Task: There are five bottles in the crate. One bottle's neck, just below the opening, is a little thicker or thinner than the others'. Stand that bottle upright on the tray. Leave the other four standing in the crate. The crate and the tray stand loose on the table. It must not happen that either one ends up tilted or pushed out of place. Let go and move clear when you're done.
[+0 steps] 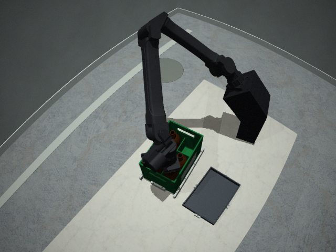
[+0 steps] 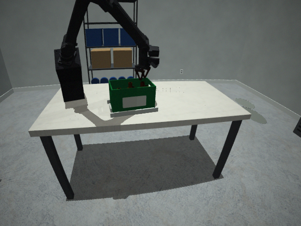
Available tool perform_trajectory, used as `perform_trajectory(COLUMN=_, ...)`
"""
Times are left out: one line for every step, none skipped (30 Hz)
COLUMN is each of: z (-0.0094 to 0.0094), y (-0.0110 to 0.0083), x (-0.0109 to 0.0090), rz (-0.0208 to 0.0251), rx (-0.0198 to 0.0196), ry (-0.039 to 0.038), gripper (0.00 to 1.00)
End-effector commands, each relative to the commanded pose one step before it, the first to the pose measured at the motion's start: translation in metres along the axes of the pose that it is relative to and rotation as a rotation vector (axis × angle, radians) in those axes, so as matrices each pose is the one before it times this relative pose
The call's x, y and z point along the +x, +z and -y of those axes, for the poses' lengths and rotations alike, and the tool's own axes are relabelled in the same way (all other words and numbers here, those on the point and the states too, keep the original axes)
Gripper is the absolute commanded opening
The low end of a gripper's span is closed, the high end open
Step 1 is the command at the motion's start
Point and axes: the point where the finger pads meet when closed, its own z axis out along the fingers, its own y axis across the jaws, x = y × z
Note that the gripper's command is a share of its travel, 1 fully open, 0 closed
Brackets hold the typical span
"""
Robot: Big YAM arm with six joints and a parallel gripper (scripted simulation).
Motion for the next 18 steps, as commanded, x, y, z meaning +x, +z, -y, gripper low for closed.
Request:
perform_trajectory(z=0.00178, y=-0.00028, x=-0.00569, rz=0.00700, rx=-0.00796, ry=0.00490, gripper=0.61)
perform_trajectory(z=0.00000, y=0.00000, x=0.00000, rz=0.00000, rx=0.00000, ry=0.00000, gripper=0.61)
perform_trajectory(z=0.00000, y=0.00000, x=0.00000, rz=0.00000, rx=0.00000, ry=0.00000, gripper=0.61)
perform_trajectory(z=0.00000, y=0.00000, x=0.00000, rz=0.00000, rx=0.00000, ry=0.00000, gripper=0.61)
perform_trajectory(z=0.00000, y=0.00000, x=0.00000, rz=0.00000, rx=0.00000, ry=0.00000, gripper=0.61)
perform_trajectory(z=0.00000, y=0.00000, x=0.00000, rz=0.00000, rx=0.00000, ry=0.00000, gripper=0.61)
perform_trajectory(z=0.00000, y=0.00000, x=0.00000, rz=0.00000, rx=0.00000, ry=0.00000, gripper=0.61)
perform_trajectory(z=0.00000, y=0.00000, x=0.00000, rz=0.00000, rx=0.00000, ry=0.00000, gripper=0.61)
perform_trajectory(z=0.00000, y=0.00000, x=0.00000, rz=0.00000, rx=0.00000, ry=0.00000, gripper=0.61)
perform_trajectory(z=0.00000, y=0.00000, x=0.00000, rz=0.00000, rx=0.00000, ry=0.00000, gripper=0.61)
perform_trajectory(z=0.00000, y=0.00001, x=0.00000, rz=0.00000, rx=0.00001, ry=0.00001, gripper=0.61)
perform_trajectory(z=0.00001, y=0.00008, x=0.00001, rz=-0.00004, rx=0.00005, ry=0.00009, gripper=0.61)
perform_trajectory(z=0.00000, y=0.00000, x=0.00000, rz=0.00000, rx=0.00000, ry=0.00000, gripper=0.61)
perform_trajectory(z=0.00000, y=0.00000, x=0.00000, rz=0.00000, rx=0.00000, ry=0.00000, gripper=0.61)
perform_trajectory(z=0.00004, y=0.00022, x=0.00002, rz=-0.00009, rx=0.00013, ry=0.00024, gripper=0.61)
perform_trajectory(z=0.00007, y=0.00042, x=0.00004, rz=-0.00017, rx=0.00024, ry=0.00045, gripper=0.61)
perform_trajectory(z=0.00011, y=0.00066, x=0.00007, rz=-0.00027, rx=0.00038, ry=0.00071, gripper=0.61)
perform_trajectory(z=0.00029, y=0.00095, x=0.00030, rz=-0.00110, rx=0.00103, ry=0.00024, gripper=0.61)
